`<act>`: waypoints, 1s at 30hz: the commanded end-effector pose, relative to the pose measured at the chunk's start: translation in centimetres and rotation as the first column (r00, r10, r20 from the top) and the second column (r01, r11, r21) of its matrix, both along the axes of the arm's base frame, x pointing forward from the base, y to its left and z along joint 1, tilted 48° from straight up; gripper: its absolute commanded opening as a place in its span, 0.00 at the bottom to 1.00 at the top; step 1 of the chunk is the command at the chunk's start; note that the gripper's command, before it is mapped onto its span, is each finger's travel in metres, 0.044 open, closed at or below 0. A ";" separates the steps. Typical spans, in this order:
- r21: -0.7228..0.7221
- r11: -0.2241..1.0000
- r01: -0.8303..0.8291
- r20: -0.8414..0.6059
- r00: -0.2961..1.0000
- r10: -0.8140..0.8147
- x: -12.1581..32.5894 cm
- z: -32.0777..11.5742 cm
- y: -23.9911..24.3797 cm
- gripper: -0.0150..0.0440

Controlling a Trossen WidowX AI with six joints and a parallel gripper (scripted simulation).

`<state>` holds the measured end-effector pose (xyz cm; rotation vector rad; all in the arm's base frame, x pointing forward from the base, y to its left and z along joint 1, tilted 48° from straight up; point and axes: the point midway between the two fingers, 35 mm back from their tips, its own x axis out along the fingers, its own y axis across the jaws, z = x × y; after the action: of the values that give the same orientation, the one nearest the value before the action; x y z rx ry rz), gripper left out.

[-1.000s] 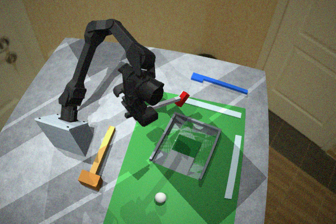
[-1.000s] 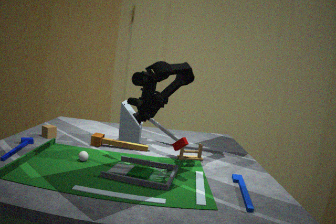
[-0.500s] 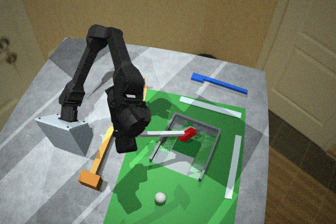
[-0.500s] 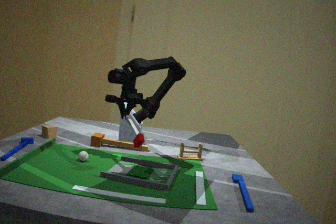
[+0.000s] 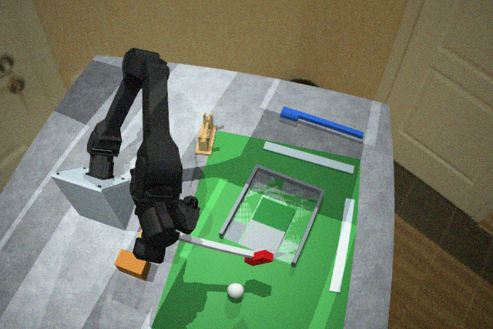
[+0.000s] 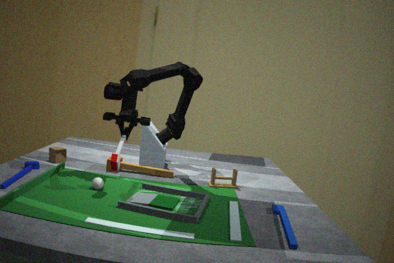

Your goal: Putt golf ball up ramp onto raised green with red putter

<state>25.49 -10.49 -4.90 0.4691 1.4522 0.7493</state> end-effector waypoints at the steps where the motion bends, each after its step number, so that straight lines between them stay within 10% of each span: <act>1: -0.008 0.998 0.062 -0.047 0.997 -0.063 -0.4 -1.4 -1.4 0.25; 30: -0.005 0.977 0.215 -0.223 0.952 -0.211 -3.0 -8.4 0.0 0.25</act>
<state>22.30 -10.58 -13.13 0.7262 1.5840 0.5565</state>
